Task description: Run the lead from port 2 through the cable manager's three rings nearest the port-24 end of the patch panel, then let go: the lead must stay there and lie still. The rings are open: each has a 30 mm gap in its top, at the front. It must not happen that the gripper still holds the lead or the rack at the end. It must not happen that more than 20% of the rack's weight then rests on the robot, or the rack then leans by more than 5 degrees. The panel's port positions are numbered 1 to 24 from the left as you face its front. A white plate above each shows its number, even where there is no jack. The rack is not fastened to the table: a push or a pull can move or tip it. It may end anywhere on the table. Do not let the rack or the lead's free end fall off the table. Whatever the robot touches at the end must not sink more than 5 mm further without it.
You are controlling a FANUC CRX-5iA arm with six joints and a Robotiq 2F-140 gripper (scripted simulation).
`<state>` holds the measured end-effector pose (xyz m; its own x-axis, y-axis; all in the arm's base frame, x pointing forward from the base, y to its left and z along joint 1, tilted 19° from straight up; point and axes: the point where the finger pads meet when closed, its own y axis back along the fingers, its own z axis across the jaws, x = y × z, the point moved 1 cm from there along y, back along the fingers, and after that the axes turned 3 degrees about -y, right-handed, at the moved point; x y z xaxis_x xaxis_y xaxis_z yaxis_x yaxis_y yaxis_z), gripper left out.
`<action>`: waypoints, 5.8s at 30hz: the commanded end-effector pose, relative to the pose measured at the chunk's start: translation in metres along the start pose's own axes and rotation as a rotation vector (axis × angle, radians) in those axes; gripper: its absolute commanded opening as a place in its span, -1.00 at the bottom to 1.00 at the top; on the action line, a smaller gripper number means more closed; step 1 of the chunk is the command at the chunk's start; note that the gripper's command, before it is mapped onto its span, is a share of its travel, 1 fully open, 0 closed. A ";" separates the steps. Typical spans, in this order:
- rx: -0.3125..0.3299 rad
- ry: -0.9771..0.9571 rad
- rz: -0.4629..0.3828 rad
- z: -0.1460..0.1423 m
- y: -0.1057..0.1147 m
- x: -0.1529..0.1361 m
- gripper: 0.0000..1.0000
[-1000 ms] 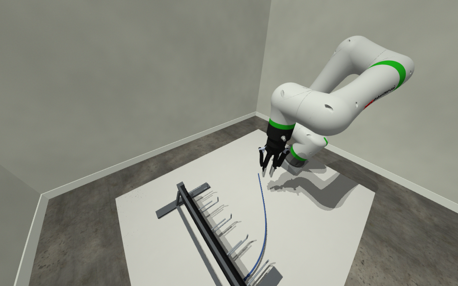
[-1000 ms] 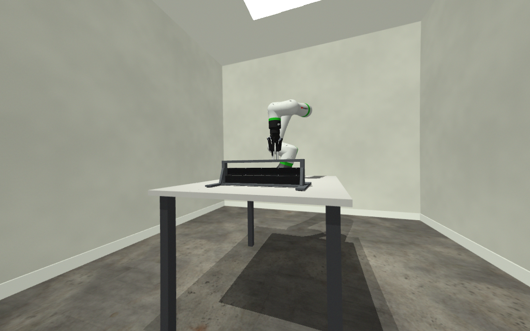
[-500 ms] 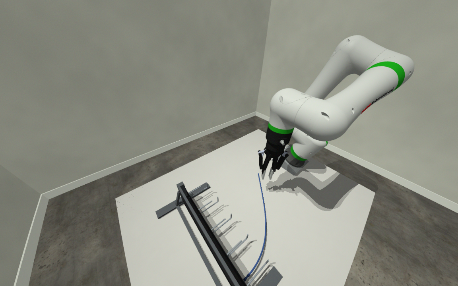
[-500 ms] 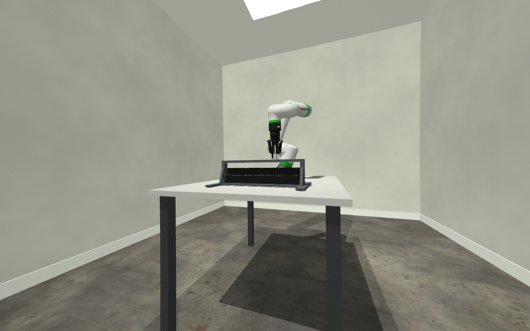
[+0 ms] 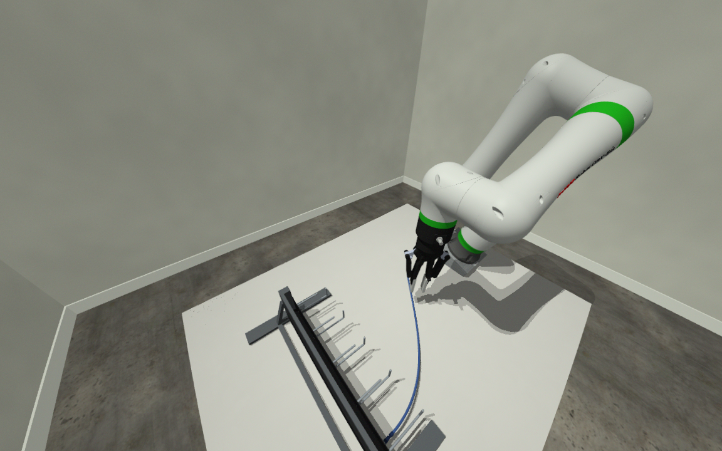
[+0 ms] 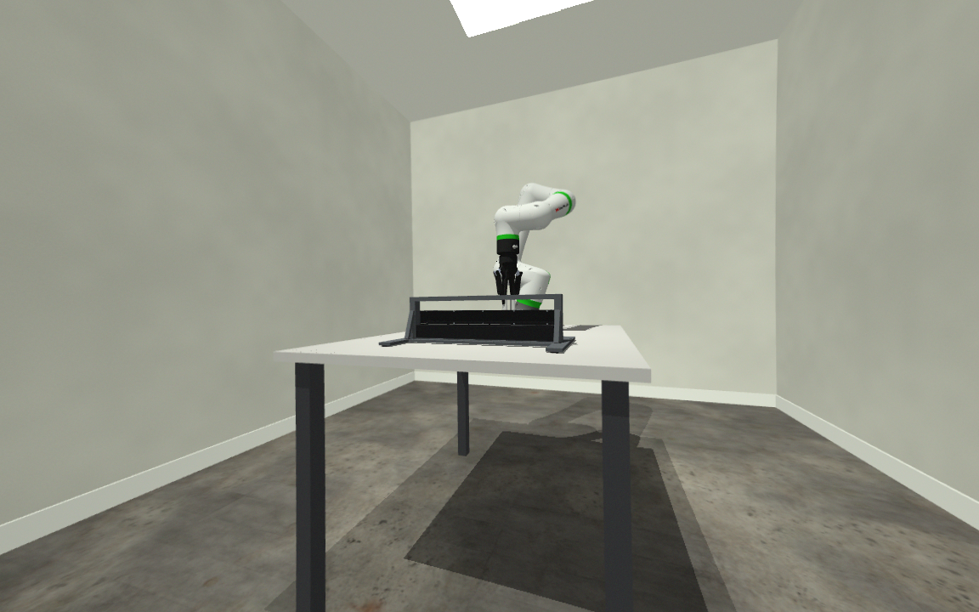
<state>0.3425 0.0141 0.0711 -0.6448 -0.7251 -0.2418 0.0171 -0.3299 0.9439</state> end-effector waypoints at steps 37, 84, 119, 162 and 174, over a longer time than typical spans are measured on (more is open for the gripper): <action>0.000 0.000 0.000 0.000 -0.072 0.000 -0.60; 0.000 0.000 0.000 0.000 -0.073 0.000 -0.60; 0.000 0.000 0.000 0.000 -0.082 0.000 -0.60; 0.000 0.000 0.000 0.000 -0.082 0.000 -0.60; 0.000 0.000 0.000 0.000 -0.082 0.000 -1.00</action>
<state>0.3409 0.0418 -0.0066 -0.6449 -0.7249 -0.2420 0.0169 -0.3301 0.9438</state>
